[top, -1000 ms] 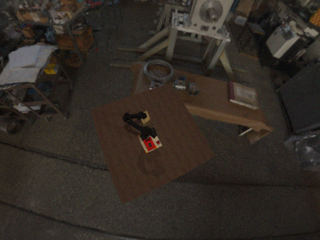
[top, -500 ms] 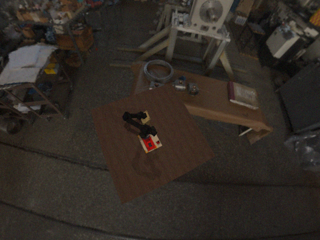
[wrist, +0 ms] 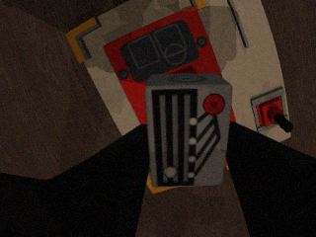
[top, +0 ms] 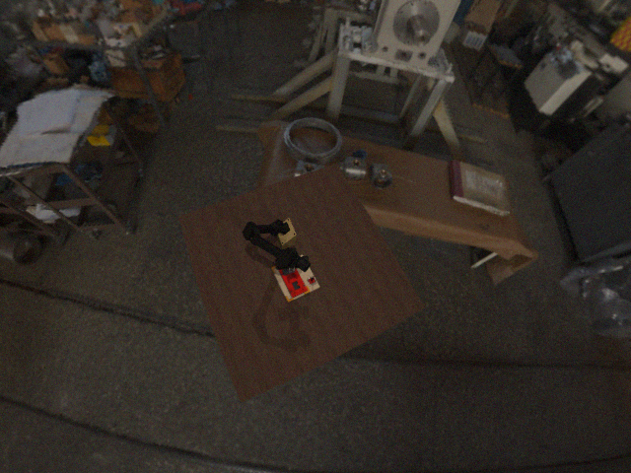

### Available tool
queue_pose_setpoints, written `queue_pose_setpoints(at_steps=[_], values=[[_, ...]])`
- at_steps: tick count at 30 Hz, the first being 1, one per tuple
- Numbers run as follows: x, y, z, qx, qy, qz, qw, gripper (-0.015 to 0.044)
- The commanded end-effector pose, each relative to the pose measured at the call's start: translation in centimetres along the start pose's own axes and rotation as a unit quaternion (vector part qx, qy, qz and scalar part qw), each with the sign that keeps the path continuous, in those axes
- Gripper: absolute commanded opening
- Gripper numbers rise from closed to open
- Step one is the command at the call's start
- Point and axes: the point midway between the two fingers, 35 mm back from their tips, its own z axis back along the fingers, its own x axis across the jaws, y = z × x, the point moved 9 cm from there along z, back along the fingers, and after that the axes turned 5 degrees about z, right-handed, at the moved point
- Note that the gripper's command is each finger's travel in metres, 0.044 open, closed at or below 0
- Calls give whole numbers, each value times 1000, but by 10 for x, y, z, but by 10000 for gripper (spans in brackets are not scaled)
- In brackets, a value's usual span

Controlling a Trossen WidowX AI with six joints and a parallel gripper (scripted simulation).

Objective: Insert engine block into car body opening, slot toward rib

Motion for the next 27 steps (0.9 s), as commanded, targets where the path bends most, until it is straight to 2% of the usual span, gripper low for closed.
queue_pose_setpoints(at_steps=[1, 14, 27], values=[[-2, 6, -3, 3, 1, -80, 997, 0], [-6, 19, -17, 3, 3, -300, 954, 0], [-10, 32, -30, 2, 4, -507, 862, 0]])
